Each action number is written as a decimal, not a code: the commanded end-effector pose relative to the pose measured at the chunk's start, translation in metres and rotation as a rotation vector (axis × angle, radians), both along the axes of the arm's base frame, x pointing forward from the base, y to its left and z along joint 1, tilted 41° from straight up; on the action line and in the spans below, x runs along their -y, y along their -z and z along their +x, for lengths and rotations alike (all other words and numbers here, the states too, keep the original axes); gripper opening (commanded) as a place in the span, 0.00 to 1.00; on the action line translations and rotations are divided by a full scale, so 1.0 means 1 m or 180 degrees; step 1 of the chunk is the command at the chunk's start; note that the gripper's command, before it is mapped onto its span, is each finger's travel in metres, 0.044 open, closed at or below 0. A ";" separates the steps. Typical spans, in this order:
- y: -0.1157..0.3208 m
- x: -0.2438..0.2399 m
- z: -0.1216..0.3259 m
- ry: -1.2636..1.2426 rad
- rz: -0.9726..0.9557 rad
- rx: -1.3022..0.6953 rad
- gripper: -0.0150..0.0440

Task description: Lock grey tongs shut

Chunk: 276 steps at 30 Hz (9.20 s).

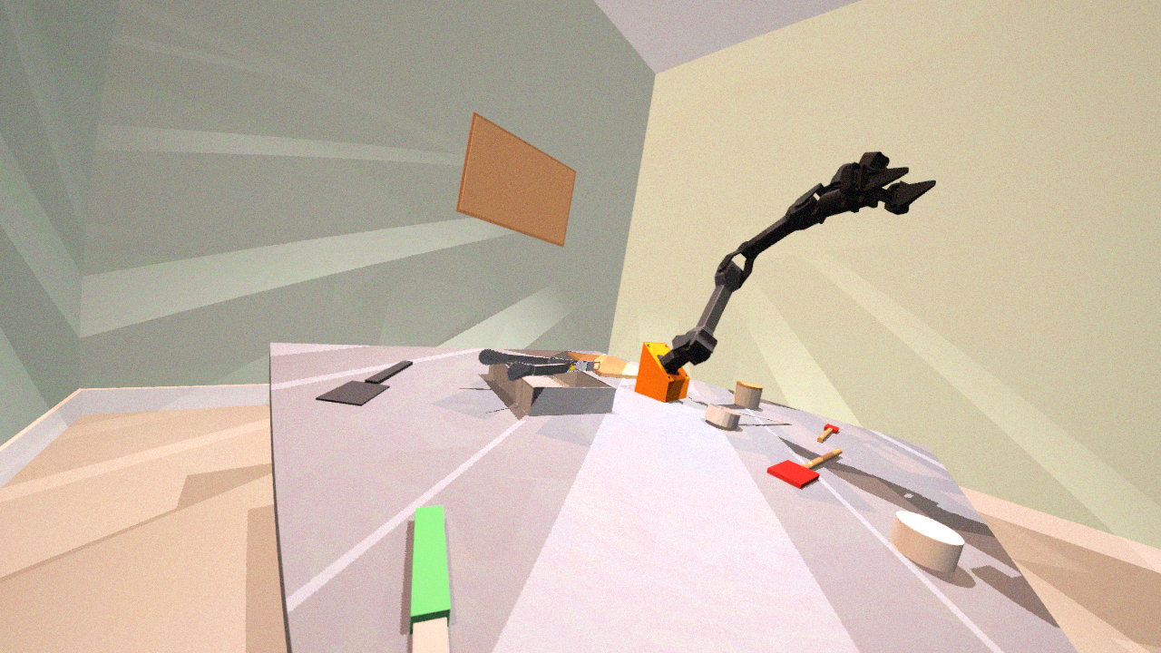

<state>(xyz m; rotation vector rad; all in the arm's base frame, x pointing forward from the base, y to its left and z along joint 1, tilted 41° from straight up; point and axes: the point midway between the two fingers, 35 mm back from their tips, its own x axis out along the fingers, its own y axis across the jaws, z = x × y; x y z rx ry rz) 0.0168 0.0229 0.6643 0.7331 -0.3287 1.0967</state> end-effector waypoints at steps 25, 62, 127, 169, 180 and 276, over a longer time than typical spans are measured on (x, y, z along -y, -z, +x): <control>0.102 -0.127 0.189 0.0706 -0.0567 -0.1970 1.00; 0.504 0.015 0.408 0.2078 0.2015 -0.7404 1.00; 0.724 0.078 0.318 0.3133 0.6989 -0.9502 1.00; 0.761 0.044 0.311 0.3105 0.6959 -0.9500 0.86; 0.761 0.044 0.311 0.3105 0.6959 -0.9500 0.73; 0.739 0.249 0.242 0.4338 1.0111 -0.7484 0.00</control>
